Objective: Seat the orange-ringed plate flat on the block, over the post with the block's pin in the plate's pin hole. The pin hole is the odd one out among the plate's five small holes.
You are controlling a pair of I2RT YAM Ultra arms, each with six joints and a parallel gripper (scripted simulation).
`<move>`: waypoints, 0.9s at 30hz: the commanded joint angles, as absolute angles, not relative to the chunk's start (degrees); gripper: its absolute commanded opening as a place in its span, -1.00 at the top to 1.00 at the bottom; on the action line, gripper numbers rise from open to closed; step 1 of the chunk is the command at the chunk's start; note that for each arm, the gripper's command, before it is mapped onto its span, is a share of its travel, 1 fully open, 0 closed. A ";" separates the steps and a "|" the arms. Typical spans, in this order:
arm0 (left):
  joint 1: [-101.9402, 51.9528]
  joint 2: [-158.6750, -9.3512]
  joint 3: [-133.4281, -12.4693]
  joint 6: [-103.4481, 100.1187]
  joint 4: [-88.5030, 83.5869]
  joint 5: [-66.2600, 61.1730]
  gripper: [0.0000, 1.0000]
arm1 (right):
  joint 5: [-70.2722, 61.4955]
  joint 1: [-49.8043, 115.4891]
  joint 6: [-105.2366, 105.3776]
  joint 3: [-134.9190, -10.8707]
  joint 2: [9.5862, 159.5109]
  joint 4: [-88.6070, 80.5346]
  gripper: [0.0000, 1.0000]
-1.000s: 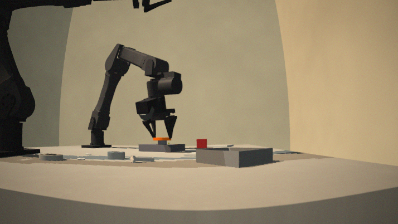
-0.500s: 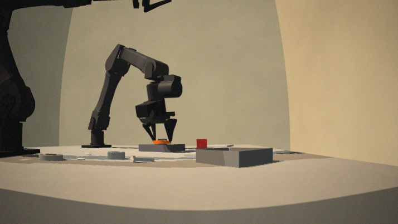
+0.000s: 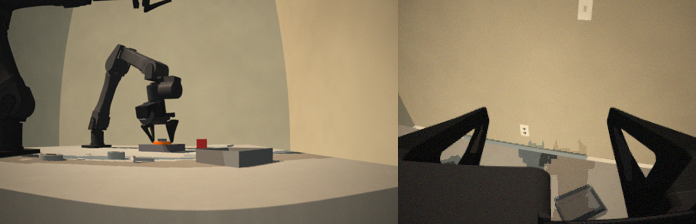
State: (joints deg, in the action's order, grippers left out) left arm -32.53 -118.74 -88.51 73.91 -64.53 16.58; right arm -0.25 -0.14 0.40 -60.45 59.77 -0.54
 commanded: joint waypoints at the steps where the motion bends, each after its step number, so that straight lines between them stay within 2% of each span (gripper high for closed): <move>1: -32.52 -117.34 -89.26 73.89 -65.21 16.56 -0.57 | -0.62 0.29 -0.09 -63.24 59.00 0.61 -1.00; 22: -32.43 -117.76 -91.70 73.89 -66.90 16.60 -0.57 | -0.62 0.29 -0.09 -63.24 59.00 0.61 -1.00; 27: -32.41 -115.27 -95.34 73.95 -73.54 16.62 -0.57 | -0.62 0.29 -0.09 -63.24 59.01 0.61 -1.00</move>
State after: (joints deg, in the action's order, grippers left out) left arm -32.53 -117.62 -91.85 73.91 -69.65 16.58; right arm -0.25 -0.14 0.40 -60.45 59.77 -0.54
